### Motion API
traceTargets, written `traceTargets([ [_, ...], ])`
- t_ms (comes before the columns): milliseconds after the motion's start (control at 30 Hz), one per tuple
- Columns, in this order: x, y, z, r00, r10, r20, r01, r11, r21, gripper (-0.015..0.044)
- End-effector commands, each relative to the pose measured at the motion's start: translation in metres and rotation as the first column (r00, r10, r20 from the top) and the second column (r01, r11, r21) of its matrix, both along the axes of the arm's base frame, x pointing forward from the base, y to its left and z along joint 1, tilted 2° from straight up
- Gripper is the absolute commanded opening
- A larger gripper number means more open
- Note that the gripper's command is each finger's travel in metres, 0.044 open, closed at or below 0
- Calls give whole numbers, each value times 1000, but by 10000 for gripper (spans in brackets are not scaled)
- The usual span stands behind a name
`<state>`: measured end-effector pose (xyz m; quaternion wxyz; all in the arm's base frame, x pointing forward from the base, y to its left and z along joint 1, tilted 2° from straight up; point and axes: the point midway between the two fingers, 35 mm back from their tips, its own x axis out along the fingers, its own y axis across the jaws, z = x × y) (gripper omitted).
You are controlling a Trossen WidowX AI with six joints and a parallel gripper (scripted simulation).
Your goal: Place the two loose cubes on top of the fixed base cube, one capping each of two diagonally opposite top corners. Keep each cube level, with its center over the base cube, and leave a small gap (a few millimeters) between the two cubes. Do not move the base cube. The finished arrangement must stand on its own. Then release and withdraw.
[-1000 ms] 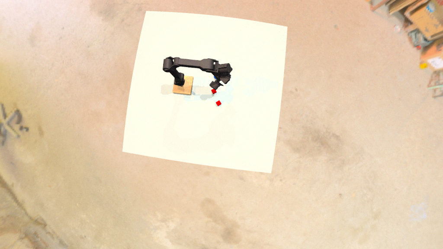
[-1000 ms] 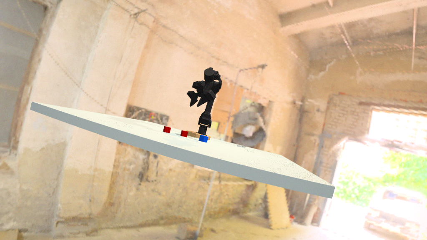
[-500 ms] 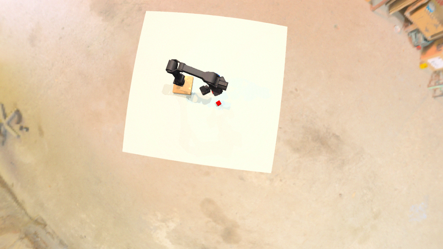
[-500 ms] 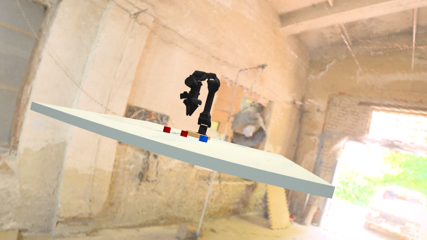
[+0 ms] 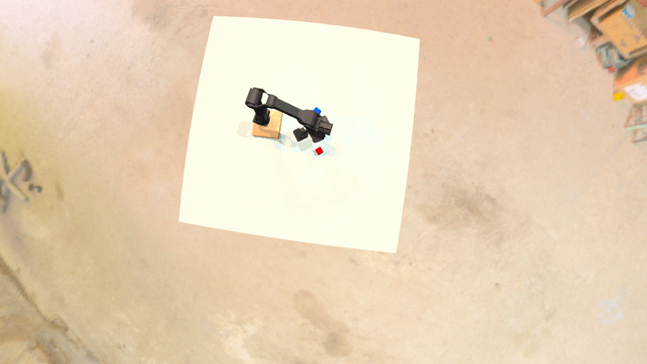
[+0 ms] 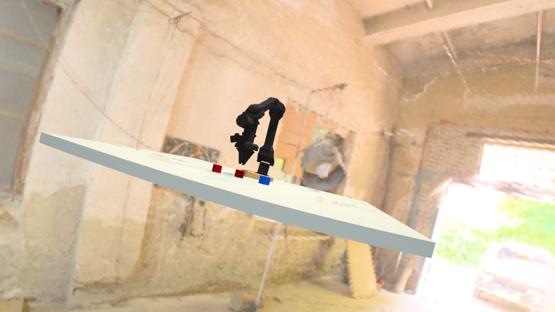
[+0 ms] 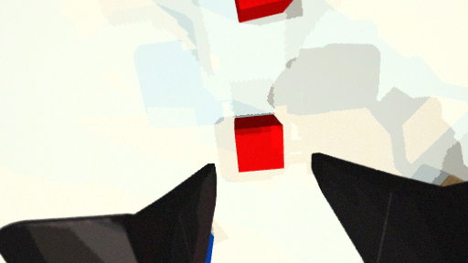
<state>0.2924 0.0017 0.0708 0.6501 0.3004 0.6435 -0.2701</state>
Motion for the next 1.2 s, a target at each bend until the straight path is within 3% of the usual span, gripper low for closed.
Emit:
traceTargets([
  [0, -2, 1, -11, 1000, -5, -9, 5, 1000, 3, 265],
  [833, -1, 2, -44, 1000, -5, -9, 5, 1000, 4, 265],
  [1033, -1, 2, -44, 1000, -5, -9, 5, 1000, 4, 107],
  [1167, -1, 2, -44, 1000, -5, -9, 5, 1000, 4, 105],
])
